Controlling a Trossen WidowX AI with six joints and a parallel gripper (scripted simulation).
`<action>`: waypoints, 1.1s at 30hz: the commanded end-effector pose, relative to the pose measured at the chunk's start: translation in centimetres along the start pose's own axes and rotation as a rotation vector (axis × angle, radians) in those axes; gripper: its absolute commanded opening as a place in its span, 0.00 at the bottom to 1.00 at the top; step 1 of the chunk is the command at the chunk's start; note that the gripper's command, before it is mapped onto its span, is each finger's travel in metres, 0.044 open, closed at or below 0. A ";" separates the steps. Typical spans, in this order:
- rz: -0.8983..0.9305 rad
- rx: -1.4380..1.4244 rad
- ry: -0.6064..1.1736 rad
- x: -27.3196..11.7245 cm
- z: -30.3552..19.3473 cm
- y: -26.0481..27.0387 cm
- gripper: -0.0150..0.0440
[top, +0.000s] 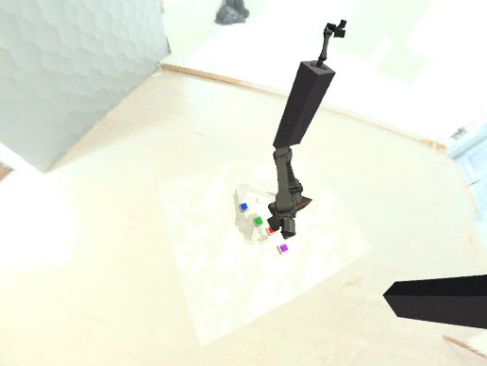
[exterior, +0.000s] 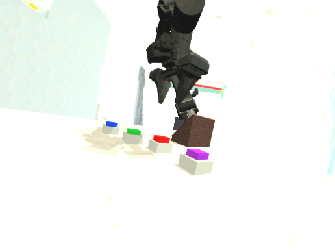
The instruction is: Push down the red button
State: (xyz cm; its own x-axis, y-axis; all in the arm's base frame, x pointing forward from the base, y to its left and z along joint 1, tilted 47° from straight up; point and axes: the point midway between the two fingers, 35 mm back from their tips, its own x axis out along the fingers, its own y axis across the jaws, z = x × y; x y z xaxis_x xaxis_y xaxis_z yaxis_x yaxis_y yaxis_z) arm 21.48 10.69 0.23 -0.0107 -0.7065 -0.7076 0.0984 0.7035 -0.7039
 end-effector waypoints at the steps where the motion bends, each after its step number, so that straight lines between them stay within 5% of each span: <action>1: -0.014 -0.009 0.004 2.4 0.1 -0.1 0.80; 4: -0.016 -0.009 0.003 6.0 0.0 -0.3 0.67; 13: -0.016 -0.009 0.003 6.2 -0.1 -0.3 0.29; 33: -0.016 -0.009 0.003 7.9 0.0 -0.3 0.29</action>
State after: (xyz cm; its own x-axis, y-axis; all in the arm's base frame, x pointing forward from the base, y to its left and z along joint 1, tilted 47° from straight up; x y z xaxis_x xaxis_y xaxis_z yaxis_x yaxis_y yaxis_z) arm 21.50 5.42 -4.77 -0.0097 -0.7111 -0.7031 0.0987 0.6990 -0.7083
